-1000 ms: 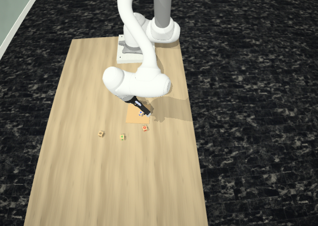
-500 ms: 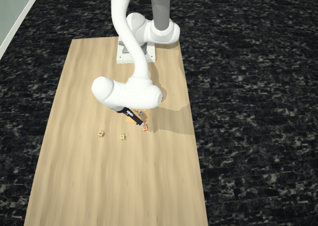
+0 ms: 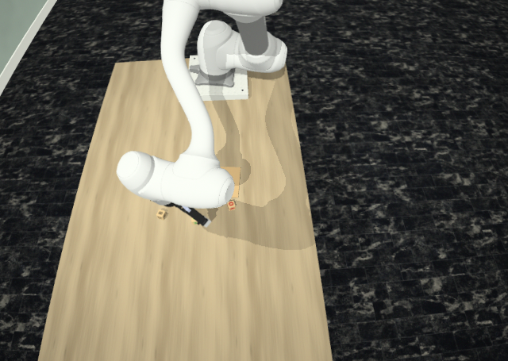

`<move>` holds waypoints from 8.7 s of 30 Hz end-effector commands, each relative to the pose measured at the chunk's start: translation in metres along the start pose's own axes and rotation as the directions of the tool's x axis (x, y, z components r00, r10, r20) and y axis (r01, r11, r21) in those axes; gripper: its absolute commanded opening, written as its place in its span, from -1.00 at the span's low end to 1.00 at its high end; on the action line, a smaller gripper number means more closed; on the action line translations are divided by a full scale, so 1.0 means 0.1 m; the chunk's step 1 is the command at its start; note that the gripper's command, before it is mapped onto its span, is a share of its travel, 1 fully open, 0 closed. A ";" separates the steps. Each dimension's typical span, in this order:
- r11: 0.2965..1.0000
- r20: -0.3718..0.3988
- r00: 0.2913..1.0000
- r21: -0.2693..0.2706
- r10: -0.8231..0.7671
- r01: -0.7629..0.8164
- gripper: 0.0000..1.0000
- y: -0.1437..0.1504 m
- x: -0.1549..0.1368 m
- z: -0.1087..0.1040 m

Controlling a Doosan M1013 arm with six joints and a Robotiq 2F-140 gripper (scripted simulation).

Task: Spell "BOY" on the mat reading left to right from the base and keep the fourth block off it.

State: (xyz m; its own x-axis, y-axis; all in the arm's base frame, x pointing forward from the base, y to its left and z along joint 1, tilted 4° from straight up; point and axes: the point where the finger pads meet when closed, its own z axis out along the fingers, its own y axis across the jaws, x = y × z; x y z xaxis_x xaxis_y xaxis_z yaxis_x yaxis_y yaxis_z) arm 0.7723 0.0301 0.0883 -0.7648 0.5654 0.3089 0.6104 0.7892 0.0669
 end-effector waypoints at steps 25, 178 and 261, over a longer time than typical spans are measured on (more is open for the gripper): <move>1.000 -0.003 1.000 0.003 -0.005 0.005 1.00 -0.01 -0.06 -0.02; -0.105 0.038 -0.116 -0.212 0.993 -0.972 1.00 -0.80 0.75 -1.55; 1.000 -0.006 1.000 0.002 -0.004 0.004 1.00 -1.06 -0.71 -0.26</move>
State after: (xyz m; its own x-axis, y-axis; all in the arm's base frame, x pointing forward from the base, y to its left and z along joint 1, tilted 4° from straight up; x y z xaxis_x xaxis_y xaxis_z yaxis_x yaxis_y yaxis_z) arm 0.7646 -0.0974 0.0841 -0.7643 0.5631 0.3143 0.6084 0.7912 0.0618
